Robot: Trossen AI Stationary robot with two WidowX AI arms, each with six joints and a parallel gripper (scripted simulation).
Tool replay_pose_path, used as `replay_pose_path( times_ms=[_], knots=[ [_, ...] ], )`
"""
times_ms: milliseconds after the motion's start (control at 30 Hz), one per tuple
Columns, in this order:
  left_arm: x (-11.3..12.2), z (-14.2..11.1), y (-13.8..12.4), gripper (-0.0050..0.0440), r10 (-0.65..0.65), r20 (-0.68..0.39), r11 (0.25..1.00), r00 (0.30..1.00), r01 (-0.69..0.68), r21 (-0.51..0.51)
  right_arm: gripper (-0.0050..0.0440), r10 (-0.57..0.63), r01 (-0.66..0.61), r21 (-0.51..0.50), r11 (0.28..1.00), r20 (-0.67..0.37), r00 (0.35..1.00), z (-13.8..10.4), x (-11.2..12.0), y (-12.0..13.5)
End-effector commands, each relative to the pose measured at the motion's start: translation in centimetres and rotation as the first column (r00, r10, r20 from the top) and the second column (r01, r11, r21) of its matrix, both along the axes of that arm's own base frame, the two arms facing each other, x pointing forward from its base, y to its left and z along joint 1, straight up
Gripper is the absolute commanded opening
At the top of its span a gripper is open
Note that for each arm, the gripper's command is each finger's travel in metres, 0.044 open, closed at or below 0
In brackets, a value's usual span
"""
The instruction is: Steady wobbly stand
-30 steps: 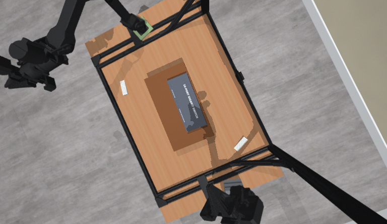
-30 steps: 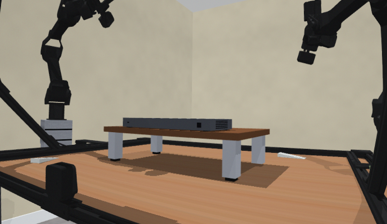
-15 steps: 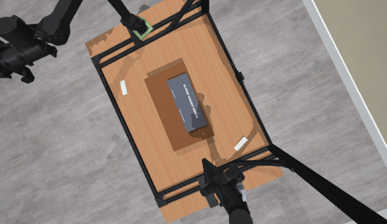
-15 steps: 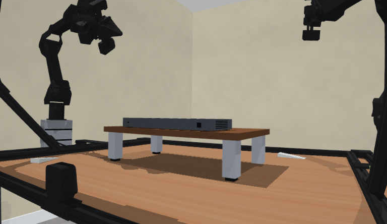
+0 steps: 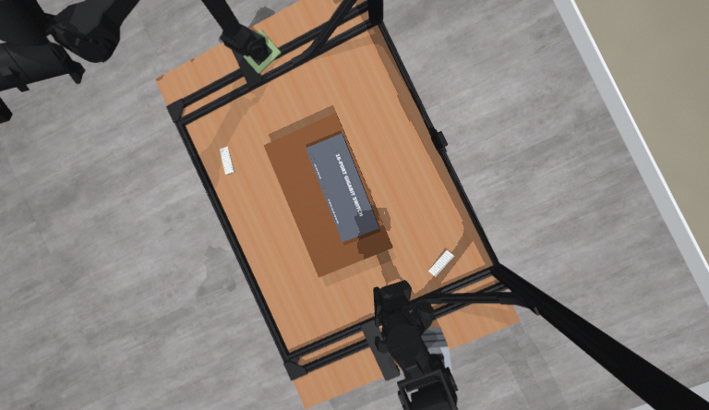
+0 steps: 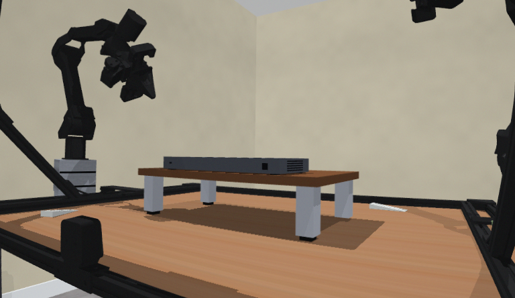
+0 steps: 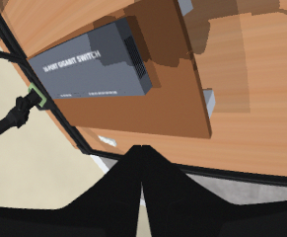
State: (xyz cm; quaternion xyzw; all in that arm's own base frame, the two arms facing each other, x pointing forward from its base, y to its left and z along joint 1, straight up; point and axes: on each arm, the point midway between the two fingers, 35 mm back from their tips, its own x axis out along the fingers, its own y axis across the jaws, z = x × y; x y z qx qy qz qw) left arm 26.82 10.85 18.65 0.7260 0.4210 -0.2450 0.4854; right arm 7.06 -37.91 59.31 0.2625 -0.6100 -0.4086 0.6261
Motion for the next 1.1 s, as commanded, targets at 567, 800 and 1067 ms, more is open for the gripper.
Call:
replay_pose_path(
  times_ms=[567,800,1067],
  knots=[
    [-8.2,-9.6,-2.2,0.0,0.203,-0.497,0.834,0.844,-0.415,-0.363,0.0,-0.358,0.213,-0.494,0.843,-0.22,0.907,14.0,-2.6,14.7],
    [-8.7,-9.9,-2.4,0.0,0.211,-0.525,0.814,0.824,-0.446,-0.373,0.0,-0.392,0.23,-0.524,0.82,-0.222,0.893,14.6,-2.8,15.8],
    [-8.1,-9.3,-2.1,0.0,0.206,-0.489,0.84,0.848,-0.41,-0.357,0.0,-0.632,0.351,-0.712,0.608,-0.165,0.758,18.3,-4.4,24.4]
  ],
)
